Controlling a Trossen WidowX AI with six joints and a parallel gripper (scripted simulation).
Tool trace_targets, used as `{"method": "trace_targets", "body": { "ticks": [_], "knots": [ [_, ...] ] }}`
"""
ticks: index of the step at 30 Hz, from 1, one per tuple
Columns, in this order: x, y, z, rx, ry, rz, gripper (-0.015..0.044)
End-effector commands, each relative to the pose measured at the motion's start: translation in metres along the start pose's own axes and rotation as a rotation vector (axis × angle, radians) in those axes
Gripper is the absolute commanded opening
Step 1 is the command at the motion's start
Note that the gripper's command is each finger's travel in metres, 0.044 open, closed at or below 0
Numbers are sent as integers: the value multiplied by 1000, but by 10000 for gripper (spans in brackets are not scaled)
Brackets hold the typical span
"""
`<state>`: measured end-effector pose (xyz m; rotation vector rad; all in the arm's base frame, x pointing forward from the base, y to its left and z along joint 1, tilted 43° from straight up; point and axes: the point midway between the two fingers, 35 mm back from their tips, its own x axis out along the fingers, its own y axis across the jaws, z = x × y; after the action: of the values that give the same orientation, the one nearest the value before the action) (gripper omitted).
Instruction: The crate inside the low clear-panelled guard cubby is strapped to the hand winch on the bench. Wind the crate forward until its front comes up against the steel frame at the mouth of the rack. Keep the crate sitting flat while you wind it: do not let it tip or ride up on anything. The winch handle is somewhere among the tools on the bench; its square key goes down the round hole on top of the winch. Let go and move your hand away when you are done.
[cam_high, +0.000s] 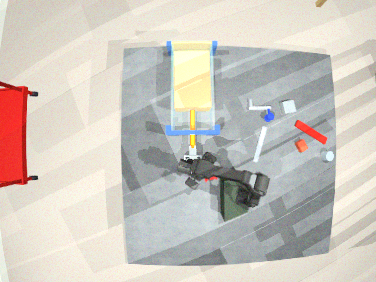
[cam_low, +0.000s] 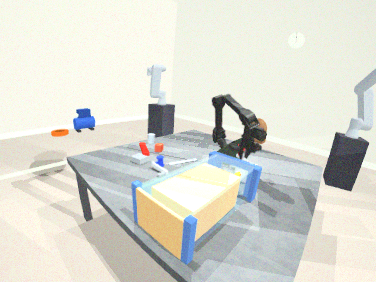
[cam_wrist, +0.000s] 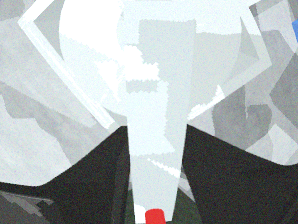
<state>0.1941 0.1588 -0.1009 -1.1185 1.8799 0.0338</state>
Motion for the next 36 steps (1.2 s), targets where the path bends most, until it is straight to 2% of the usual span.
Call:
{"method": "trace_targets", "body": {
  "ticks": [1, 20, 36],
  "knots": [
    [4, 2, 1, 32, 5, 6, 0],
    [4, 4, 1, 77, 4, 10, 0],
    [4, -4, 1, -92, 7, -4, 0]
  ]
}}
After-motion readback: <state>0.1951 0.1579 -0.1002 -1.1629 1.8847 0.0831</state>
